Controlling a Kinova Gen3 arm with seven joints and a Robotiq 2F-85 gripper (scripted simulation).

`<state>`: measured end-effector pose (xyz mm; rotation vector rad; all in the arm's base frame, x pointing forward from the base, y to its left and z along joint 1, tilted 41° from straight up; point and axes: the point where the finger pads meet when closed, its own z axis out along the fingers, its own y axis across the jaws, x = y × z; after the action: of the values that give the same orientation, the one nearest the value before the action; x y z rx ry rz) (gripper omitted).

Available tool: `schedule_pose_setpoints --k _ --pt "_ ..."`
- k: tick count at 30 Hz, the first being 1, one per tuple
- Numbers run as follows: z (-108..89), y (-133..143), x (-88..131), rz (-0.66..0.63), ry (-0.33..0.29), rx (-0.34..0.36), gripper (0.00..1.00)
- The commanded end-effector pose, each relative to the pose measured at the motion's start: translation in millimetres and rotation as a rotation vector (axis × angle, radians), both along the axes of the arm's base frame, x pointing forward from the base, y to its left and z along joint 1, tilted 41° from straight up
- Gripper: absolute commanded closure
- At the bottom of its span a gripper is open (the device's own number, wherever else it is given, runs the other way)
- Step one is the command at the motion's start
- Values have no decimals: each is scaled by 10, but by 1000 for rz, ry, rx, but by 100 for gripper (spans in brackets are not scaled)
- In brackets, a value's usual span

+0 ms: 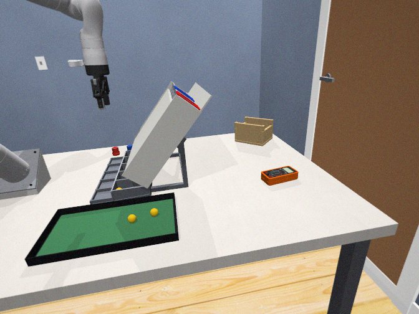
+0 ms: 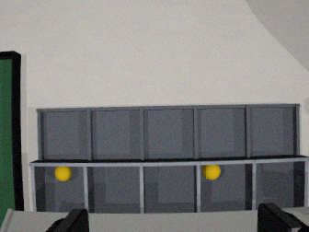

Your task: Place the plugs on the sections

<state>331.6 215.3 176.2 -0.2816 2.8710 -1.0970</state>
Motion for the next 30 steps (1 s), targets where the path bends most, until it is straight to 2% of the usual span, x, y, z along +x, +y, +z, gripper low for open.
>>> schedule_pose_setpoints --k 1,29,30 --pt "3 5 0 1 -1 1 0" --pt "3 6 0 1 -1 1 0" --pt "3 6 0 1 -1 1 50"
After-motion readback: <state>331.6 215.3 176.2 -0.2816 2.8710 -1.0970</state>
